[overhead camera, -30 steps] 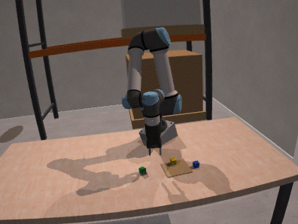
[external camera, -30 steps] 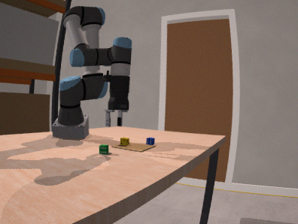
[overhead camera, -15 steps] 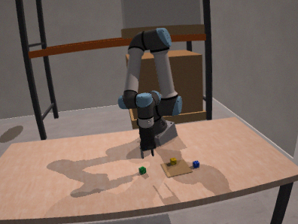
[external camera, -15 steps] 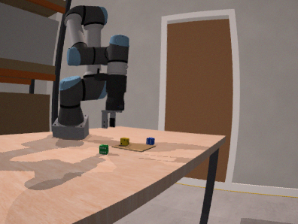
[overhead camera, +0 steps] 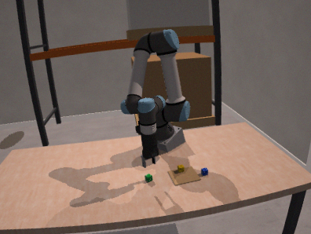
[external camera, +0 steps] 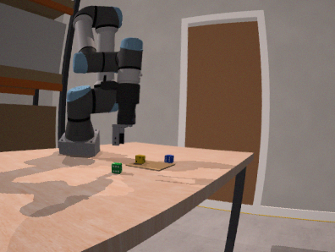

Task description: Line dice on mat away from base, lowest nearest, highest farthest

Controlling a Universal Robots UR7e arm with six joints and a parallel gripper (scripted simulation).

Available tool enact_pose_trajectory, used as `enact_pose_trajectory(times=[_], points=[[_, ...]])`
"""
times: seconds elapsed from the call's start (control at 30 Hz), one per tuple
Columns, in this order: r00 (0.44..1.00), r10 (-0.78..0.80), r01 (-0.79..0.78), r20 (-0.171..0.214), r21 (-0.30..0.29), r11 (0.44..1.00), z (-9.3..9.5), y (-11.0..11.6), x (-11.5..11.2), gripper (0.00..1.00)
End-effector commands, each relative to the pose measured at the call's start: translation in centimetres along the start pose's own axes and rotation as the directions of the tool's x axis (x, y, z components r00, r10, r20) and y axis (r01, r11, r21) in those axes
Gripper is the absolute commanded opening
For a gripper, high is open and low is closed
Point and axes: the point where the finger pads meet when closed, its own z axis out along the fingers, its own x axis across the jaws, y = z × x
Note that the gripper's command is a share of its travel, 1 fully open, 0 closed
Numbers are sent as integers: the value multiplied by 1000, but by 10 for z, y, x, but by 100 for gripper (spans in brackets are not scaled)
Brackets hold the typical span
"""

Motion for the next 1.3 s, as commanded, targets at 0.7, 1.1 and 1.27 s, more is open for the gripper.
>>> enact_pose_trajectory(times=[0.7, 1.1, 1.27], points=[[997, -76, 76, 2, -1, 997, 0, -1, -8, 87], [997, -76, 76, 2, -1, 997, 0, -1, -8, 87], [997, -76, 76, 2, -1, 997, 0, -1, -8, 87]])
